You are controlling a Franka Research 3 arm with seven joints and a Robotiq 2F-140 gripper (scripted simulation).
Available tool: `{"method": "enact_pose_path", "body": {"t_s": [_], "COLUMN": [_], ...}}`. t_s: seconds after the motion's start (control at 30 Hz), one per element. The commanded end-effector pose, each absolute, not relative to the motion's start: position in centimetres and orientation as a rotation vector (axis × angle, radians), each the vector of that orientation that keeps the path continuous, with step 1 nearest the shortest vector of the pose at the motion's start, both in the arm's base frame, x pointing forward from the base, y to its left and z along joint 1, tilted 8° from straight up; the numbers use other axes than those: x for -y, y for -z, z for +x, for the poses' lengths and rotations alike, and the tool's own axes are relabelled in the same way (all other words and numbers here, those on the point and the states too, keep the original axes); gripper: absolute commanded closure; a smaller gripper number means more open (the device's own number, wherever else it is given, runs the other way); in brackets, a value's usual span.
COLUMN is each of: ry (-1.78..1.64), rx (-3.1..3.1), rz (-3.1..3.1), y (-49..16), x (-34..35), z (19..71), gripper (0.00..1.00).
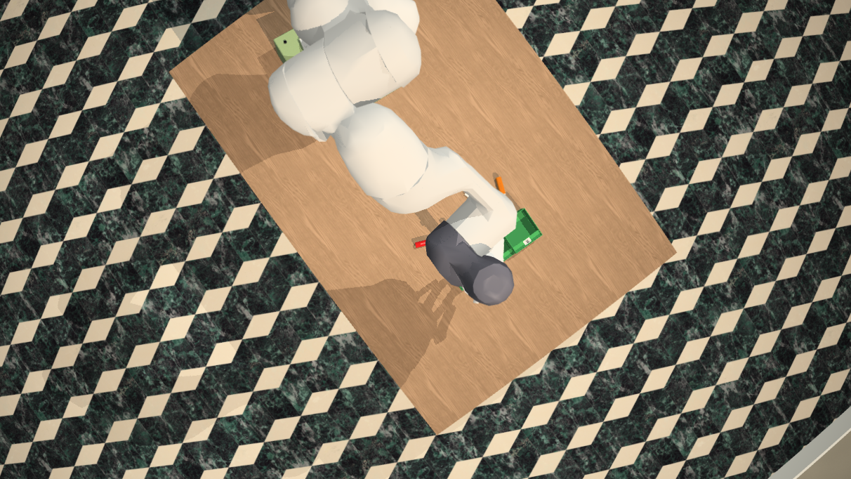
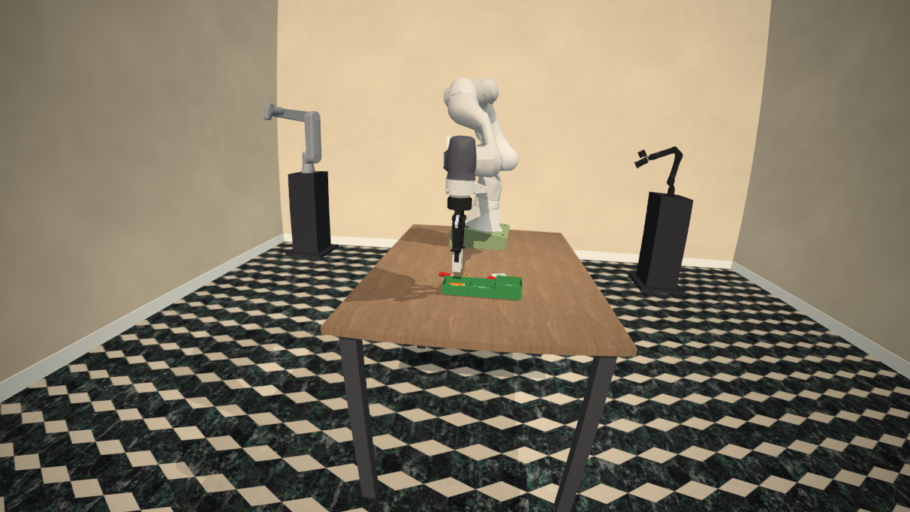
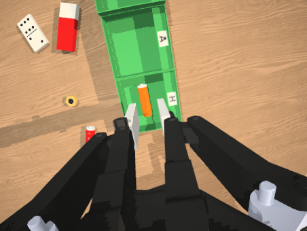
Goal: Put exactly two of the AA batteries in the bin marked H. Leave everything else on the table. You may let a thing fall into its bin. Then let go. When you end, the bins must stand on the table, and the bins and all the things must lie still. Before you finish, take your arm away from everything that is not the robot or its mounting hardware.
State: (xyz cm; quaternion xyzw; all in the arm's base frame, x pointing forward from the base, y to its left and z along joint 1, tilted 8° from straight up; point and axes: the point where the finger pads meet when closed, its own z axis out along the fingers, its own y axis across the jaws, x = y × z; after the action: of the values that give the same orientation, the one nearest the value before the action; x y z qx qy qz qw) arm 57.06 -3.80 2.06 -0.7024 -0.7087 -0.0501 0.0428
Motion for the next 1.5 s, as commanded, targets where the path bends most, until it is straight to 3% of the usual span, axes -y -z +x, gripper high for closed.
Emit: {"method": "enact_pose_path", "body": {"t_s": [0.0, 0.63, 1.47], "ry": [0.150, 0.150, 0.068], "rx": [2.169, 2.169, 1.638], "rz": [-2.141, -2.141, -2.513], "y": [-2.0, -2.0, -4.8], "x": [3.8, 3.7, -12.5], "z": [56.9, 56.6, 46.8], "gripper": [0.83, 0.83, 0.83]}}
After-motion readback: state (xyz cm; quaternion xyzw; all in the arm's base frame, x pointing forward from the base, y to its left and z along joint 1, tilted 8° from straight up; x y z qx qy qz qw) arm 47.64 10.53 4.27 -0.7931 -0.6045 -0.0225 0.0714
